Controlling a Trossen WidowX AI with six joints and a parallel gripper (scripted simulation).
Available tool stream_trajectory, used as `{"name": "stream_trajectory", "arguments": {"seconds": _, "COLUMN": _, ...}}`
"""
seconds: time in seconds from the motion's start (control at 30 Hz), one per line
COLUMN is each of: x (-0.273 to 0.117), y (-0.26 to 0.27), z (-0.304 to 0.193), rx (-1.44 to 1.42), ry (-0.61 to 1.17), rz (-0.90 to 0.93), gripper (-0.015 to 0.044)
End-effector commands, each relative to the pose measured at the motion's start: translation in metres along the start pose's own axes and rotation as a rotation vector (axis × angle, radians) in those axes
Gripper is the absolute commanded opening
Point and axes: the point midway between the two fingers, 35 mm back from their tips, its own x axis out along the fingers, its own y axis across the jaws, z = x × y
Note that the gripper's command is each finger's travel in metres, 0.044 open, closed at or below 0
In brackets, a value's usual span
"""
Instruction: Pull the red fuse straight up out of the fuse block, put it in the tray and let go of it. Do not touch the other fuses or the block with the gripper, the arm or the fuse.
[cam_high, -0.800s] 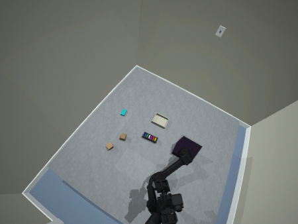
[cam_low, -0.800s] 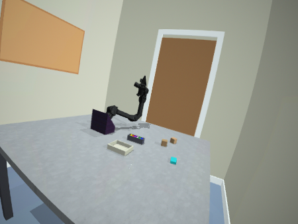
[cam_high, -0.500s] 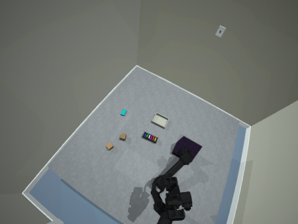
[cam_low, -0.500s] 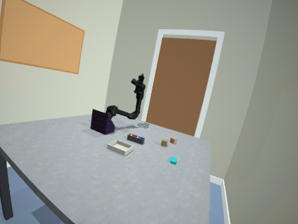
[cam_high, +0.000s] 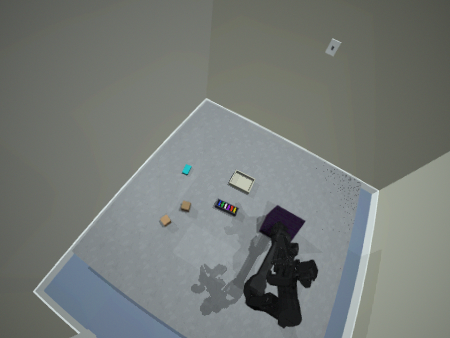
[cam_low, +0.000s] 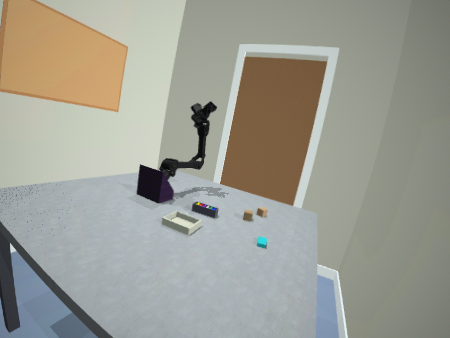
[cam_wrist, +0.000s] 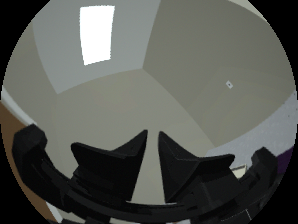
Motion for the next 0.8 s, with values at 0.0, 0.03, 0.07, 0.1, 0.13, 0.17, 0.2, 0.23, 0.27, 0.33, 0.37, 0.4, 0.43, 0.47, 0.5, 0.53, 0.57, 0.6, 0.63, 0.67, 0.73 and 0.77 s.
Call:
{"name": "stream_trajectory", "arguments": {"seconds": 0.0, "x": 0.055, "y": -0.047, "z": -0.008, "rx": -0.303, "ry": 0.219, "rz": -0.124, "gripper": 0.0066}}
{"name": "stream_trajectory", "arguments": {"seconds": 0.03, "x": 0.061, "y": -0.052, "z": -0.011, "rx": -0.341, "ry": 0.248, "rz": -0.131, "gripper": 0.0066}}
{"name": "stream_trajectory", "arguments": {"seconds": 0.07, "x": 0.066, "y": -0.057, "z": -0.013, "rx": -0.38, "ry": 0.278, "rz": -0.138, "gripper": 0.0066}}
{"name": "stream_trajectory", "arguments": {"seconds": 0.1, "x": 0.072, "y": -0.063, "z": -0.016, "rx": -0.418, "ry": 0.308, "rz": -0.144, "gripper": 0.0066}}
{"name": "stream_trajectory", "arguments": {"seconds": 0.13, "x": 0.077, "y": -0.068, "z": -0.02, "rx": -0.456, "ry": 0.338, "rz": -0.148, "gripper": 0.0066}}
{"name": "stream_trajectory", "arguments": {"seconds": 0.17, "x": 0.082, "y": -0.073, "z": -0.023, "rx": -0.494, "ry": 0.368, "rz": -0.151, "gripper": 0.0066}}
{"name": "stream_trajectory", "arguments": {"seconds": 0.2, "x": 0.086, "y": -0.077, "z": -0.033, "rx": -0.509, "ry": 0.409, "rz": -0.15, "gripper": 0.0066}}
{"name": "stream_trajectory", "arguments": {"seconds": 0.23, "x": 0.089, "y": -0.081, "z": -0.041, "rx": -0.528, "ry": 0.447, "rz": -0.149, "gripper": 0.0066}}
{"name": "stream_trajectory", "arguments": {"seconds": 0.27, "x": 0.093, "y": -0.085, "z": -0.047, "rx": -0.557, "ry": 0.482, "rz": -0.148, "gripper": 0.0066}}
{"name": "stream_trajectory", "arguments": {"seconds": 0.33, "x": 0.101, "y": -0.096, "z": -0.057, "rx": -0.635, "ry": 0.548, "rz": -0.144, "gripper": 0.0066}}
{"name": "stream_trajectory", "arguments": {"seconds": 0.37, "x": 0.105, "y": -0.102, "z": -0.061, "rx": -0.674, "ry": 0.581, "rz": -0.141, "gripper": 0.0066}}
{"name": "stream_trajectory", "arguments": {"seconds": 0.4, "x": 0.109, "y": -0.107, "z": -0.066, "rx": -0.713, "ry": 0.614, "rz": -0.136, "gripper": 0.0066}}
{"name": "stream_trajectory", "arguments": {"seconds": 0.43, "x": 0.112, "y": -0.113, "z": -0.071, "rx": -0.752, "ry": 0.648, "rz": -0.13, "gripper": 0.0066}}
{"name": "stream_trajectory", "arguments": {"seconds": 0.47, "x": 0.116, "y": -0.118, "z": -0.076, "rx": -0.791, "ry": 0.682, "rz": -0.123, "gripper": 0.0066}}
{"name": "stream_trajectory", "arguments": {"seconds": 0.5, "x": 0.119, "y": -0.124, "z": -0.082, "rx": -0.83, "ry": 0.716, "rz": -0.114, "gripper": 0.0066}}
{"name": "stream_trajectory", "arguments": {"seconds": 0.53, "x": 0.123, "y": -0.131, "z": -0.089, "rx": -0.878, "ry": 0.762, "rz": -0.099, "gripper": 0.0066}}
{"name": "stream_trajectory", "arguments": {"seconds": 0.57, "x": 0.127, "y": -0.139, "z": -0.099, "rx": -0.935, "ry": 0.816, "rz": -0.078, "gripper": 0.0066}}
{"name": "stream_trajectory", "arguments": {"seconds": 0.6, "x": 0.129, "y": -0.145, "z": -0.105, "rx": -0.971, "ry": 0.852, "rz": -0.063, "gripper": 0.0066}}
{"name": "stream_trajectory", "arguments": {"seconds": 0.63, "x": 0.131, "y": -0.15, "z": -0.111, "rx": -1.008, "ry": 0.887, "rz": -0.047, "gripper": 0.0066}}
{"name": "stream_trajectory", "arguments": {"seconds": 0.67, "x": 0.133, "y": -0.156, "z": -0.117, "rx": -1.044, "ry": 0.922, "rz": -0.03, "gripper": 0.0066}}
{"name": "stream_trajectory", "arguments": {"seconds": 0.73, "x": 0.136, "y": -0.167, "z": -0.129, "rx": -1.117, "ry": 0.993, "rz": 0.008, "gripper": 0.0066}}
{"name": "stream_trajectory", "arguments": {"seconds": 0.77, "x": 0.137, "y": -0.173, "z": -0.135, "rx": -1.153, "ry": 1.029, "rz": 0.029, "gripper": 0.0066}}
